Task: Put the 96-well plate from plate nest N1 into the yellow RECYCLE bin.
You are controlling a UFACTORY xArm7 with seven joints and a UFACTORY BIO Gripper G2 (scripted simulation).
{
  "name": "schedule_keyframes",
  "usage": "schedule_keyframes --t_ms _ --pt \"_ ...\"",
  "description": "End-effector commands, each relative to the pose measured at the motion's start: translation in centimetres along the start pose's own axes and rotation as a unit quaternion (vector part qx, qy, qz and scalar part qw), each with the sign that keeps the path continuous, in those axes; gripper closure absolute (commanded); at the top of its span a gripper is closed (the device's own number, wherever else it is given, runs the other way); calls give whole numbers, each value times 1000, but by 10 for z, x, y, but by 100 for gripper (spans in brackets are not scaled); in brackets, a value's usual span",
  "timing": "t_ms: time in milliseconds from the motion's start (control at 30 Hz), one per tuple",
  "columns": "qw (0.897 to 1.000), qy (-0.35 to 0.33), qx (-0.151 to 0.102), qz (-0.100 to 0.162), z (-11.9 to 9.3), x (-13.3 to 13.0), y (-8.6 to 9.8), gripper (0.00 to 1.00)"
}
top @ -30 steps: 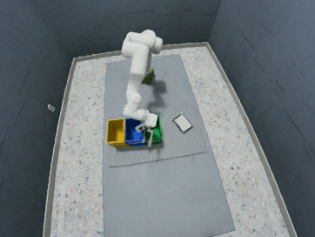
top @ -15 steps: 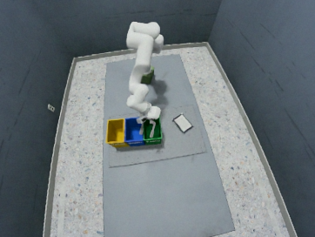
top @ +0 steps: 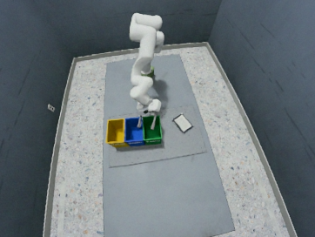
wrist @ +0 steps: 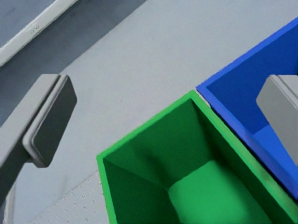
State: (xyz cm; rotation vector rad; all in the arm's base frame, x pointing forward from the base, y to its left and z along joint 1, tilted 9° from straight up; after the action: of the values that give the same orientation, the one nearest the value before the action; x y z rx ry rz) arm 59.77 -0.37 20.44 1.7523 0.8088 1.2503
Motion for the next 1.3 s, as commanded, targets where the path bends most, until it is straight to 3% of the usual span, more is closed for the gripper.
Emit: schedule_keyframes --t_ms 0,133,233,300,400,467,533,600,733,833,933,1000,1100,1267 --pt "999 10 -12 -28 -12 -3 2 63" --pt "998 23 -19 -54 -25 -7 3 63" --pt "994 45 -29 -93 -39 -12 3 63" --pt "994 45 -29 -93 -43 -12 3 63" --pt "988 70 -40 -130 -57 -16 3 63" --pt "988 70 -40 -130 -61 -16 3 63" --pt "983 89 -48 -155 -71 -19 2 63" --pt "983 89 -48 -155 -71 -19 2 63" --pt "971 126 -62 -196 -90 -23 1 63" --pt "971 126 -62 -196 -99 -22 1 63" --pt "959 157 -73 -224 -113 -24 -1 63" --pt "959 157 -73 -224 -118 -24 -2 63" --pt "946 190 -84 -250 -131 -26 -5 63" --pt "946 190 -84 -250 -138 -24 -6 63"
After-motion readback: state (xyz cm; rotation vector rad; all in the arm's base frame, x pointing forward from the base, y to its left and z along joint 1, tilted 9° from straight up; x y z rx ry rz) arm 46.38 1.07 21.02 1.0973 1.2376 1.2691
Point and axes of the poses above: the point midway between the two finger pads, its own z axis out along the fingers, its own x axis across the jaws, y = z × x, the point moved 6 cm from there along -z, back along the fingers, and after that the axes turned 11 degrees about -z, right-handed, at the moved point
